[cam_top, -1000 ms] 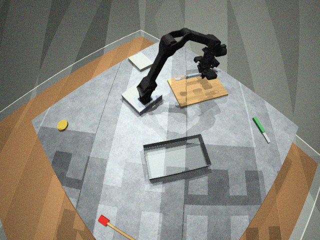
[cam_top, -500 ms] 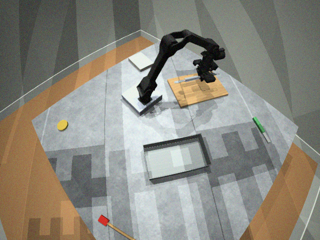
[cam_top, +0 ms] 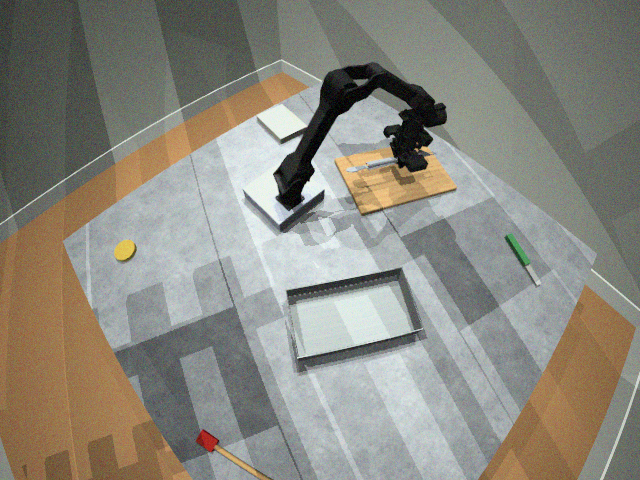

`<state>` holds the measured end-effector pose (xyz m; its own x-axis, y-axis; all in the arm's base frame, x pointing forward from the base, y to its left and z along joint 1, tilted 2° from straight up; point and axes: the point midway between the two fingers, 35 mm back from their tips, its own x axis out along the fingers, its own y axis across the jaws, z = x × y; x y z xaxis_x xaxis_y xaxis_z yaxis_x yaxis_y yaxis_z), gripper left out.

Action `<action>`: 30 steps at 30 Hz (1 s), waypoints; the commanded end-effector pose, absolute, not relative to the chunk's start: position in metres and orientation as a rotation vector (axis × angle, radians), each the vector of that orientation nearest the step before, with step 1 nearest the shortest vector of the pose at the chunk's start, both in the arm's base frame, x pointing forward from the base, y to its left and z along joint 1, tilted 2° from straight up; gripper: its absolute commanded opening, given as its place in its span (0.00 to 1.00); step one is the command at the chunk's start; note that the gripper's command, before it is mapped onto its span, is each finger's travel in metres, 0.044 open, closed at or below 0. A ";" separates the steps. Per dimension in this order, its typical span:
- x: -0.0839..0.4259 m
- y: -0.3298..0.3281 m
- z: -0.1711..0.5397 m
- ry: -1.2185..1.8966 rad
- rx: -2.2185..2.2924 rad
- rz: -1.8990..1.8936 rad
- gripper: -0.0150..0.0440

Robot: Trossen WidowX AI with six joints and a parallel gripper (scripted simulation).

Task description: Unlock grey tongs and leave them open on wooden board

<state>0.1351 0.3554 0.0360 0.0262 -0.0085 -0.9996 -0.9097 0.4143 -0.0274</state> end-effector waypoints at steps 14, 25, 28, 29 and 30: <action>0.135 0.355 0.034 1.365 -0.905 0.869 0.49; 0.135 0.355 0.034 1.365 -0.905 0.869 0.98; 0.137 0.354 0.035 1.365 -0.905 0.869 1.00; 0.142 0.354 0.039 1.364 -0.905 0.869 1.00; 0.149 0.354 0.044 1.364 -0.905 0.869 1.00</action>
